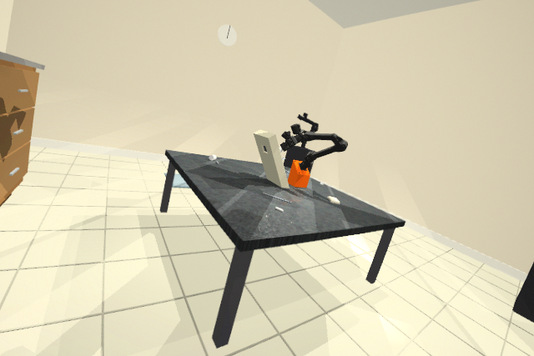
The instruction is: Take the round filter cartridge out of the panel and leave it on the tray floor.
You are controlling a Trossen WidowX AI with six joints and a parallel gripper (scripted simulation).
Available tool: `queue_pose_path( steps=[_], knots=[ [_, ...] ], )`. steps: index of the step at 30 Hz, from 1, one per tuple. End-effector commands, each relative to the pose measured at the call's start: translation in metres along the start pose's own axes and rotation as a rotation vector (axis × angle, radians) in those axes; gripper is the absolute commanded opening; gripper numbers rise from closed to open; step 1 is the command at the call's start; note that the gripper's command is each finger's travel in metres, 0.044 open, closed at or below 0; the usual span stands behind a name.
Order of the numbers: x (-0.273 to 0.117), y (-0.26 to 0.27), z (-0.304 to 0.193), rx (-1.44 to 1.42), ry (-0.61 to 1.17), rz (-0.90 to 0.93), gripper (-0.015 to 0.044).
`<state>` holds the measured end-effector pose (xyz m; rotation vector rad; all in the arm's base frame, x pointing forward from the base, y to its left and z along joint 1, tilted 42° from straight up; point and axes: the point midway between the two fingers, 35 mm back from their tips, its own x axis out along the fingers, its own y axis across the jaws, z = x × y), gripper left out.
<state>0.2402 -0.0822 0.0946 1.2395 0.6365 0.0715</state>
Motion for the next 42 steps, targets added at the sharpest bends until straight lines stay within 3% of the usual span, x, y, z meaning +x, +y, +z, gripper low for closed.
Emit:
queue_pose_path(
  steps=[1,5,10,21,28,32,42],
  knots=[
    [0.001,-0.004,-0.010,-0.008,-0.006,0.004,0.0000],
    [0.002,-0.010,-0.020,-0.007,-0.005,0.004,0.0000],
    [0.002,-0.009,-0.015,0.001,0.001,0.001,0.0114],
    [0.002,-0.009,-0.019,-0.007,-0.005,0.004,0.0114],
    [-0.007,0.027,0.039,-0.008,-0.006,0.004,0.0114],
    [-0.008,0.031,0.045,-0.009,-0.006,0.004,0.0114],
    [-0.054,0.065,0.097,-0.028,-0.018,0.004,0.0377]
  ],
)
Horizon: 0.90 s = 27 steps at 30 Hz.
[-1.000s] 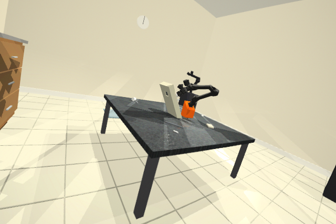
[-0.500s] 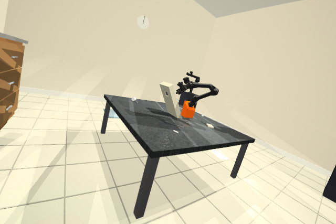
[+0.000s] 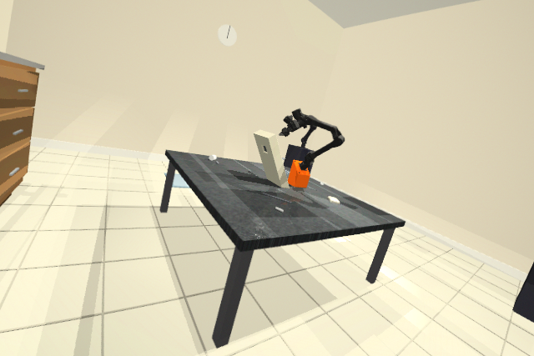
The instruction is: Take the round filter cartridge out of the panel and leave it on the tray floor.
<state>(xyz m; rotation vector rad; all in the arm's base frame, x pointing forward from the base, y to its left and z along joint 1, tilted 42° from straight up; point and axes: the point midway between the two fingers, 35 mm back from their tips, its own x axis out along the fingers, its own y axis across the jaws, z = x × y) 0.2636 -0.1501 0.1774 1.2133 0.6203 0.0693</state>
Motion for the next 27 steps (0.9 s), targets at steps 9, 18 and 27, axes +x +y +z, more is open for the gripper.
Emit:
queue_pose_path(
  steps=[9,18,27],
  knots=[
    [0.021,-0.046,-0.060,-0.386,0.290,-0.111,0.0305],
    [0.026,-0.063,-0.092,-0.537,0.433,-0.111,0.0305],
    [0.038,-0.067,-0.096,-0.538,0.433,-0.114,0.0305]
  ],
)
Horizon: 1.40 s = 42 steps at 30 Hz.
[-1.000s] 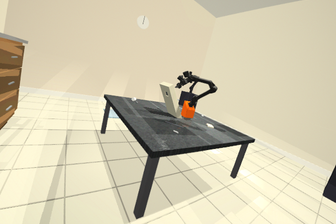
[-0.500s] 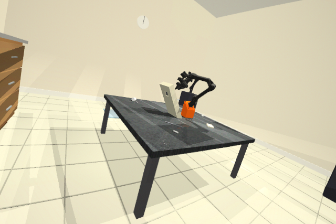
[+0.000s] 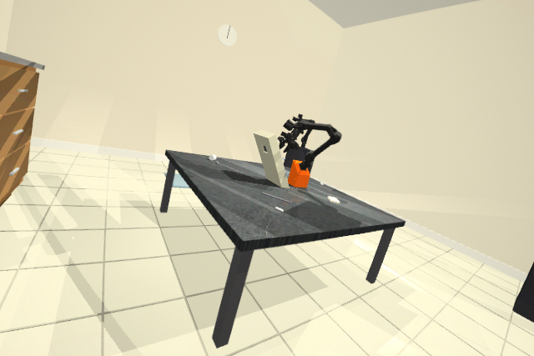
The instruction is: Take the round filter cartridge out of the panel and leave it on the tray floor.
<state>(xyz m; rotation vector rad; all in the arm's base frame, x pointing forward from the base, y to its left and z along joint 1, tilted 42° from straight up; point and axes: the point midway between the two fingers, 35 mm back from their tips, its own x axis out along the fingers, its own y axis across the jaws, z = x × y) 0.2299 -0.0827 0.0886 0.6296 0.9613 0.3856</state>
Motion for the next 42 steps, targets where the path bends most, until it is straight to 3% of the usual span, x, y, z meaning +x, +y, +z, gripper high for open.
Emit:
queue_pose_path(
  steps=[1,26,28,38,42],
  knots=[
    [0.008,-0.001,-0.003,0.010,0.011,0.002,0.0305],
    [0.044,0.001,-0.003,0.009,0.007,0.006,0.0305],
    [0.041,0.001,-0.001,-0.001,0.005,0.000,0.0252],
    [0.041,0.001,-0.001,-0.001,0.005,0.000,0.0186],
    [0.041,0.001,-0.001,-0.001,0.005,0.000,0.0081]
  ],
)
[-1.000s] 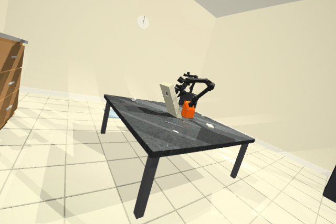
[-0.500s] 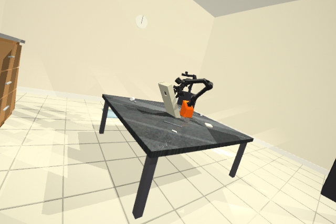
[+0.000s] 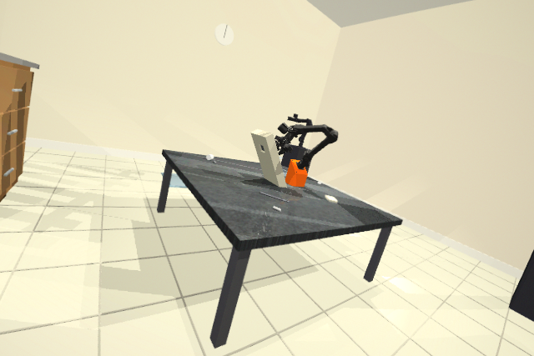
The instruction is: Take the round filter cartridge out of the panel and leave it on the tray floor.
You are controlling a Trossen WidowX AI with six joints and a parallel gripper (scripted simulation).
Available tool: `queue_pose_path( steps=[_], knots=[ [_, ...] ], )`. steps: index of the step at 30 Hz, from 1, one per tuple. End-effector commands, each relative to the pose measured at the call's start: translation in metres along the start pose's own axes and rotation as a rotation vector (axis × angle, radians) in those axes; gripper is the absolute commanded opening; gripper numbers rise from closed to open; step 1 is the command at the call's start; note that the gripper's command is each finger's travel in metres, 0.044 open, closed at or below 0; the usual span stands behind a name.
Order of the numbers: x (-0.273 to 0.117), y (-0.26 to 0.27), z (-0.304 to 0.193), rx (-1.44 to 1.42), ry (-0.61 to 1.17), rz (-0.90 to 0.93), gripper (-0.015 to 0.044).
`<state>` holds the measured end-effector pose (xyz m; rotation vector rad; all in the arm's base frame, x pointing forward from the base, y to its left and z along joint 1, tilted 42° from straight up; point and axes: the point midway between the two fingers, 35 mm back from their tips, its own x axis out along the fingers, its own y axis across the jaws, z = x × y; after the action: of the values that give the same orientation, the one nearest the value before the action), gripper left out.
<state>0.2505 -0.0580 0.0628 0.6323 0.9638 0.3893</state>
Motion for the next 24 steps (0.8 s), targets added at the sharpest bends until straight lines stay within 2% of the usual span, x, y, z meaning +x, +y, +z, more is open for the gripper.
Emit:
queue_pose_path(
  steps=[1,3,10,24],
  knots=[
    [-0.001,-0.001,0.002,-0.002,0.001,-0.003,0.0054],
    [-0.004,-0.001,0.008,-0.002,0.001,-0.003,0.0002],
    [-0.014,-0.001,0.023,0.000,0.000,-0.002,0.0000],
    [-0.089,-0.003,0.029,0.002,0.006,-0.007,0.0000]
  ],
)
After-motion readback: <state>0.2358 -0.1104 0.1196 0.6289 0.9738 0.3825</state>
